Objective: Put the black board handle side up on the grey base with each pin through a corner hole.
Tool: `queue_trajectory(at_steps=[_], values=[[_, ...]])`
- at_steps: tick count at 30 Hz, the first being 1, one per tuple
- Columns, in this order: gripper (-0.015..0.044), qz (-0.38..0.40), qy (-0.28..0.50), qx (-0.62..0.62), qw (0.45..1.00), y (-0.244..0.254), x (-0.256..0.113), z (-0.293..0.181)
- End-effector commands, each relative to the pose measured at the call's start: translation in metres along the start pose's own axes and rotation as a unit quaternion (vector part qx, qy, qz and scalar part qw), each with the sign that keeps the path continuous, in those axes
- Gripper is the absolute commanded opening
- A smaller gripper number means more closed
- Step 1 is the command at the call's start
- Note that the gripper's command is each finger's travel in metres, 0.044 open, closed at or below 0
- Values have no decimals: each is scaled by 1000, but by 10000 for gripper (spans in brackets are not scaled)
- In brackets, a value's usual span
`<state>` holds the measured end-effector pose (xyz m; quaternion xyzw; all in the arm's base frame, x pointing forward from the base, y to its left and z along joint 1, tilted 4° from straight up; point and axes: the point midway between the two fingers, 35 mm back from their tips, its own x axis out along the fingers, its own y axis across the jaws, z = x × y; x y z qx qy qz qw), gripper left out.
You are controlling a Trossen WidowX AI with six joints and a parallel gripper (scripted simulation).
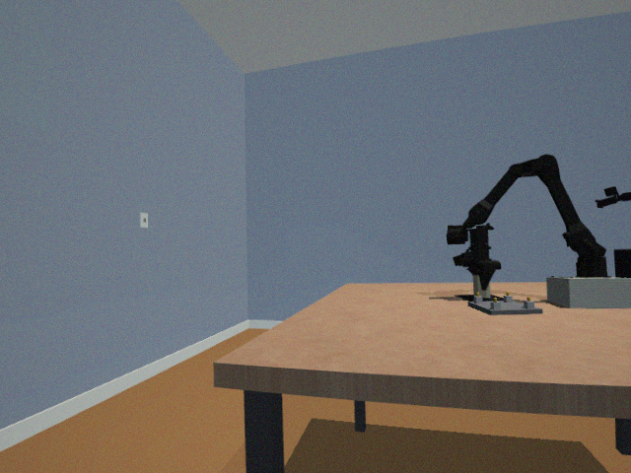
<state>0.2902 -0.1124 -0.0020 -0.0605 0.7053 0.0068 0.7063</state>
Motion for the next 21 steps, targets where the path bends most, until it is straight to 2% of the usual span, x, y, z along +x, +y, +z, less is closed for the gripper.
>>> queue_trajectory(at_steps=[1, 2, 21], values=[[26, 2, 0, -2, 1000, 1, -3, 0], [0, 2, 0, -2, 1000, 0, -5, 0], [0, 2, 0, -2, 1000, -1, -52, 3]])
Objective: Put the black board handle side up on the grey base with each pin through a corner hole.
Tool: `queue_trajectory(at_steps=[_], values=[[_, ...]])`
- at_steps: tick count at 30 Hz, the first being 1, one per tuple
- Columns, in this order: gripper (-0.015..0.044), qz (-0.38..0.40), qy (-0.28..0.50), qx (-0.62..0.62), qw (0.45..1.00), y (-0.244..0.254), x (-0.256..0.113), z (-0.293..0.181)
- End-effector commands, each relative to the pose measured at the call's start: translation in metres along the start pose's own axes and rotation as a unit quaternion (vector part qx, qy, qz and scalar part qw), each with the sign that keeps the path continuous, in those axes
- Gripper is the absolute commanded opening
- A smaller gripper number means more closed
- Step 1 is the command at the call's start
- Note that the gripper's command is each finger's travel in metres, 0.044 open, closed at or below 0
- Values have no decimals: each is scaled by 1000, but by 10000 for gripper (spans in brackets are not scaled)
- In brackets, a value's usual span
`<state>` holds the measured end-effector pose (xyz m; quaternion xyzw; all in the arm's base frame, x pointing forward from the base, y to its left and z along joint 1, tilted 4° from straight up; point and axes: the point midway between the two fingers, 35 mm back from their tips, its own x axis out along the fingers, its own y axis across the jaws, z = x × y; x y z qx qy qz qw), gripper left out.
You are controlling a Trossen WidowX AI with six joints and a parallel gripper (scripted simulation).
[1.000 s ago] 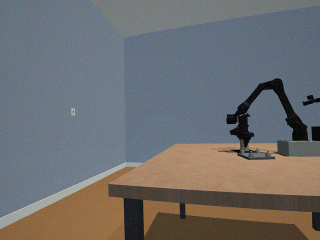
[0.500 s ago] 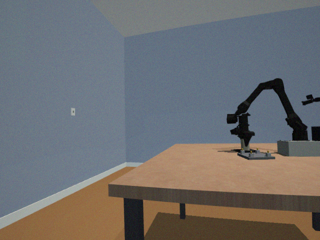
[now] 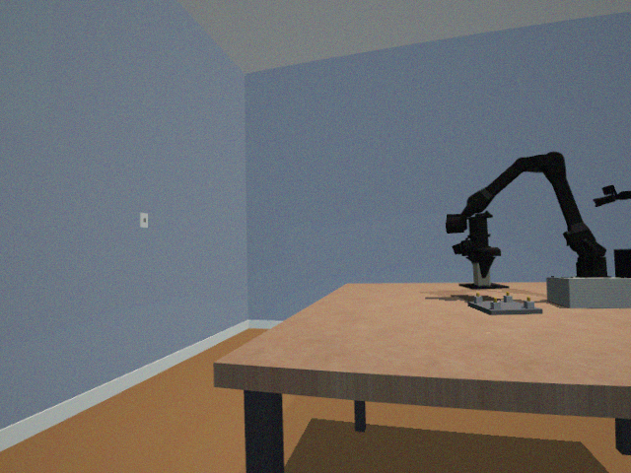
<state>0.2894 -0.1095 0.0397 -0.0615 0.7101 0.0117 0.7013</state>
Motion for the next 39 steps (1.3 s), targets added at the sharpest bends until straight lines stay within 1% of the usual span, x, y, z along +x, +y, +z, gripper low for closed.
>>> queue_trajectory(at_steps=[1, 12, 17, 39], values=[[0, -1, -7, 2, 1000, -1, -13, 3], [0, -1, -7, 2, 1000, 0, -39, 0], [0, 0, -7, 2, 1000, 3, -40, 2], [0, 4, -9, -6, 1000, 58, -41, 22]])
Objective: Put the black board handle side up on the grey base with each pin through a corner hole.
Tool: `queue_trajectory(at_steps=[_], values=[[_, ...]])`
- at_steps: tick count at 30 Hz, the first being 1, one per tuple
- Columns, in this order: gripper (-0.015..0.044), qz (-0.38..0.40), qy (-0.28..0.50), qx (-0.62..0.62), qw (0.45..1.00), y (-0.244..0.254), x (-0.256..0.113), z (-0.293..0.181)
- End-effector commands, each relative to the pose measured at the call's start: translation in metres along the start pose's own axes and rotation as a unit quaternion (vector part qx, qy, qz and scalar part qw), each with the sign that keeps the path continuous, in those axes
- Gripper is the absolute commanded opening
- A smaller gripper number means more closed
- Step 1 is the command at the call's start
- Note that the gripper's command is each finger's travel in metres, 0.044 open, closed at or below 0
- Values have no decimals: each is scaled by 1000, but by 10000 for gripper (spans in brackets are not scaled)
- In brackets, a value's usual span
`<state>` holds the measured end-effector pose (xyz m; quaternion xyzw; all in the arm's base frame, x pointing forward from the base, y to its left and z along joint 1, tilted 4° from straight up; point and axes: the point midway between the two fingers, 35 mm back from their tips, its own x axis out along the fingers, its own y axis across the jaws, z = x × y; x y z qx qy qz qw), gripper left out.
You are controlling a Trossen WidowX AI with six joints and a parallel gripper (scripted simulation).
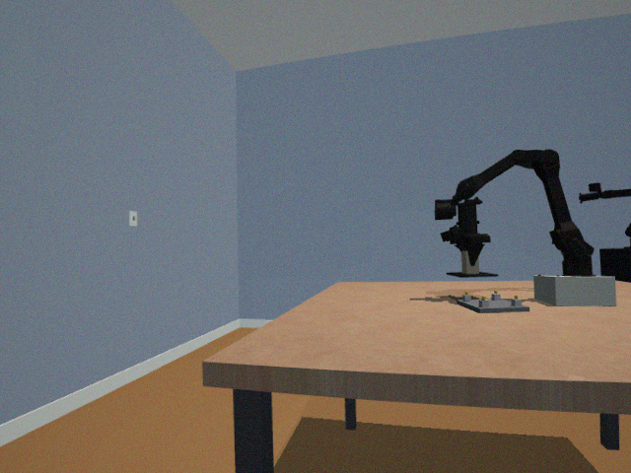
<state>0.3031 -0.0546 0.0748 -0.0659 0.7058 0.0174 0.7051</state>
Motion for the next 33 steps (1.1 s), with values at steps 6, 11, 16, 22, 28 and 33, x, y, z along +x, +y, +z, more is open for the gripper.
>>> queue_trajectory(at_steps=[6, 11, 16, 22, 28, 33], values=[[0, 4, -3, -1, 1000, 23, -2, 7], [0, 5, -1, -6, 1000, 36, -2, 8], [0, 6, 0, -10, 1000, 49, -2, 9], [0, 6, 0, -10, 1000, 65, -2, 11], [0, 6, -1, -11, 1000, 81, -2, 12], [0, 7, -1, -11, 1000, 95, -3, 13]])
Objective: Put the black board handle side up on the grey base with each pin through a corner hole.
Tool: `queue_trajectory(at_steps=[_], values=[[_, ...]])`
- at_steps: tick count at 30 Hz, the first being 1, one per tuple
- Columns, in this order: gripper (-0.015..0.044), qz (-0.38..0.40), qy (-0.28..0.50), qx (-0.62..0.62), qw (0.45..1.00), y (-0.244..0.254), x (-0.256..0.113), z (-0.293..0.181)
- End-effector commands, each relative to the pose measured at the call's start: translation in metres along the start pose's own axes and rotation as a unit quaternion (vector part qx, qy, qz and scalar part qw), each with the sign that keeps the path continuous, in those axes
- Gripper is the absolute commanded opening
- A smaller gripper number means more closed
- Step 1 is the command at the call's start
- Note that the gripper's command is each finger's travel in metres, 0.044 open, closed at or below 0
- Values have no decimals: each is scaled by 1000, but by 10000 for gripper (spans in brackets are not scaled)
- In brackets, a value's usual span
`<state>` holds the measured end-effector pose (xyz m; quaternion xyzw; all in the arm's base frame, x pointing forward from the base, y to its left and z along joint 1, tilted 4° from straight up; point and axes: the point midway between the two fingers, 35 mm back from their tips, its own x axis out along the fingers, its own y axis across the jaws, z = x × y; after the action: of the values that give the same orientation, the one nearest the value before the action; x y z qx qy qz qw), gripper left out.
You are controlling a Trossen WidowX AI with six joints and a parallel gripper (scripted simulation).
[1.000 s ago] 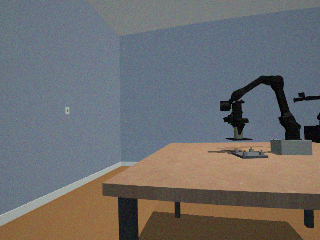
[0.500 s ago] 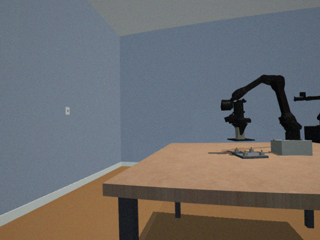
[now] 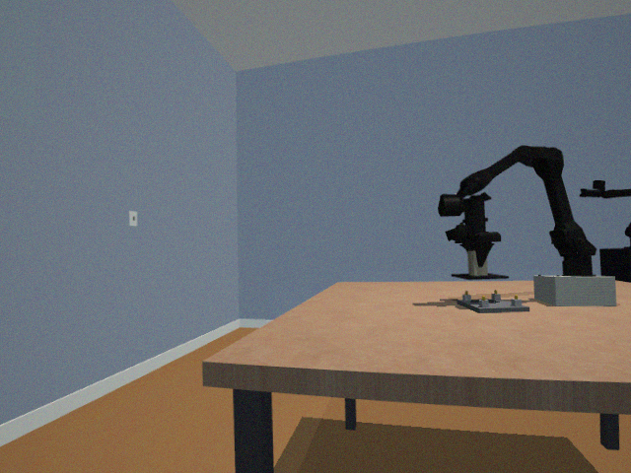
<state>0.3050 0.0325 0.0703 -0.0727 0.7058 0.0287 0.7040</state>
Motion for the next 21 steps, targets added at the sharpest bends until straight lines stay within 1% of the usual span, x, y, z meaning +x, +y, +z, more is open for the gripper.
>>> queue_trajectory(at_steps=[1, 21], values=[[0, 3, -1, 2, 1000, 11, -1, 1], [0, 4, -2, 1, 1000, 64, -2, -2]])
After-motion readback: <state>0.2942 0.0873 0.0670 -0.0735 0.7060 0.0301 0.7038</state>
